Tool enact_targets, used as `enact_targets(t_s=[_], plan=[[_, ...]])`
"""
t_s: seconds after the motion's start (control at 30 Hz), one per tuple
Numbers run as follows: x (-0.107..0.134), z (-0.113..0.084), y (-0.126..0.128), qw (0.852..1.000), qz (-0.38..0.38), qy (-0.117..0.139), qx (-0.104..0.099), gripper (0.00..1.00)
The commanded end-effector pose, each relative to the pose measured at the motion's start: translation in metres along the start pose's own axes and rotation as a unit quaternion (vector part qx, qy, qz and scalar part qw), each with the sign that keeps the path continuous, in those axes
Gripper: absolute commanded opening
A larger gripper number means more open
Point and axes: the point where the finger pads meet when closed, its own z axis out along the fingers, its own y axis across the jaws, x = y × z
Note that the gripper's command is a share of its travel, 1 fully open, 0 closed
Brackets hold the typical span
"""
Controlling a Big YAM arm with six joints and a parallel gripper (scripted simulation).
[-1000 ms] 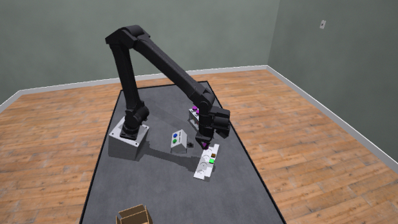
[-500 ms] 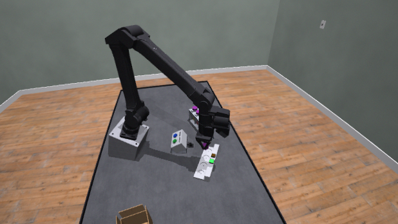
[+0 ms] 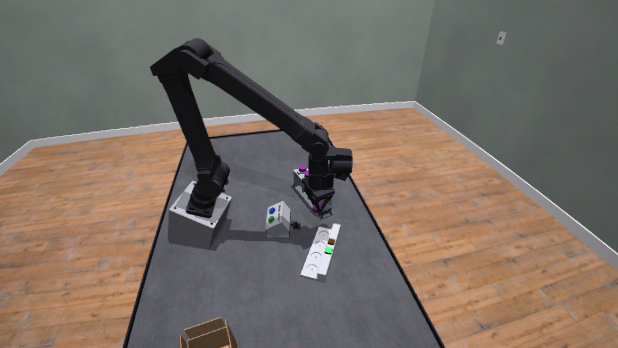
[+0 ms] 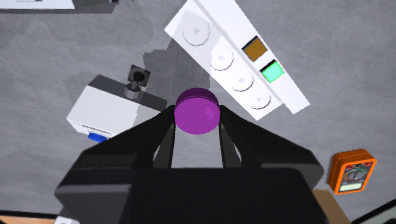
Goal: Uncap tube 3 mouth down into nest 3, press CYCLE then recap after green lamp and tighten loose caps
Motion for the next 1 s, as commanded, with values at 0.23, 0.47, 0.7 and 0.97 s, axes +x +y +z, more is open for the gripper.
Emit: enact_targets(t_s=[0.23, 0.47, 0.7, 0.97], plan=[[-0.036, -0.005, 0.05, 0.949, -0.314, -0.005, -0.004, 0.0], [-0.063, -0.011, 0.086, 0.945, -0.327, -0.013, 0.0, 0.0], [-0.09, -0.011, 0.14, 0.945, -0.327, -0.014, -0.001, 0.0], [-0.113, -0.012, 0.186, 0.945, -0.327, -0.015, -0.003, 0.0]])
